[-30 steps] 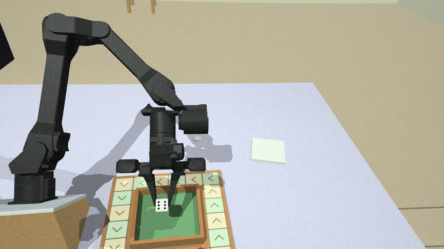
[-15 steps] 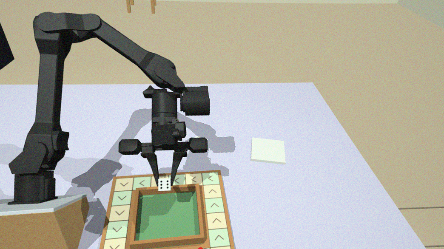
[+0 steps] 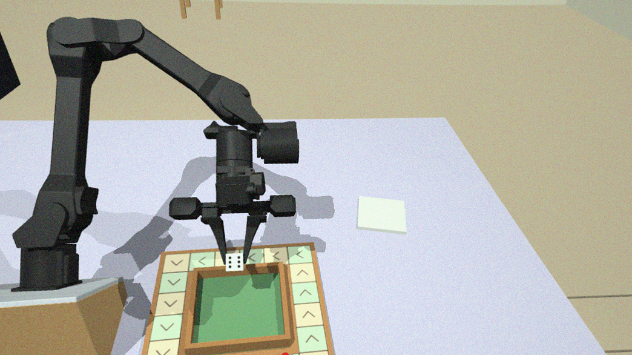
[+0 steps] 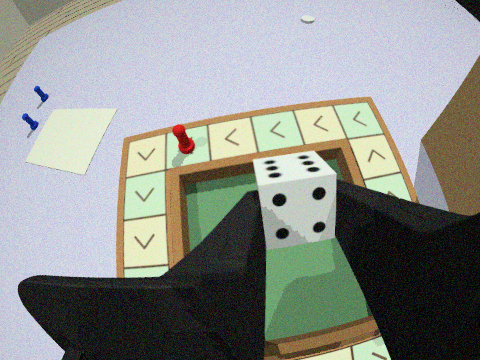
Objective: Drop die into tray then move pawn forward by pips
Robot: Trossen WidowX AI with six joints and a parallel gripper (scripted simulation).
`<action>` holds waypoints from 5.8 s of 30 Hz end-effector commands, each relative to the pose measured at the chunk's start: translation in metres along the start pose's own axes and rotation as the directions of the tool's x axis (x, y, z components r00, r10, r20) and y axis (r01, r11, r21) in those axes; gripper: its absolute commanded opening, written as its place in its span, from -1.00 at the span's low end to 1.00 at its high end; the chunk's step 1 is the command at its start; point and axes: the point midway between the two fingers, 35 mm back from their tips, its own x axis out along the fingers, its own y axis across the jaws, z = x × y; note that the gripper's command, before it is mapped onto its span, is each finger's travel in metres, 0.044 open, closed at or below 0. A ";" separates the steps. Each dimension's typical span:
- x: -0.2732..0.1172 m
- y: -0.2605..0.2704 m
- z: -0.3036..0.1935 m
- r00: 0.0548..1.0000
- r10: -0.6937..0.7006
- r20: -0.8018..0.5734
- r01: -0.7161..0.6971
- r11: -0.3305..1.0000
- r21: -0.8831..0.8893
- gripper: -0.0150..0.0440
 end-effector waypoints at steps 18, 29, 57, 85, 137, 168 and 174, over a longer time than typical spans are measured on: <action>0.000 0.000 0.000 1.000 0.000 0.000 0.000 1.000 0.000 -0.49; -0.018 0.001 0.021 1.000 0.003 0.004 -0.003 1.000 0.004 0.49; 0.051 0.027 0.032 0.708 -0.026 -0.706 -0.242 0.930 -0.277 0.47; 0.124 0.073 0.062 0.669 0.012 -0.743 -0.673 0.433 -0.600 0.19; 0.153 0.074 0.031 0.669 0.012 -0.743 -0.674 0.433 -0.599 -0.49; 0.051 0.092 0.081 0.685 0.012 -0.728 -0.658 0.438 -0.612 -0.49; 0.030 0.106 0.043 0.691 0.015 -0.723 -0.654 0.439 -0.616 -0.49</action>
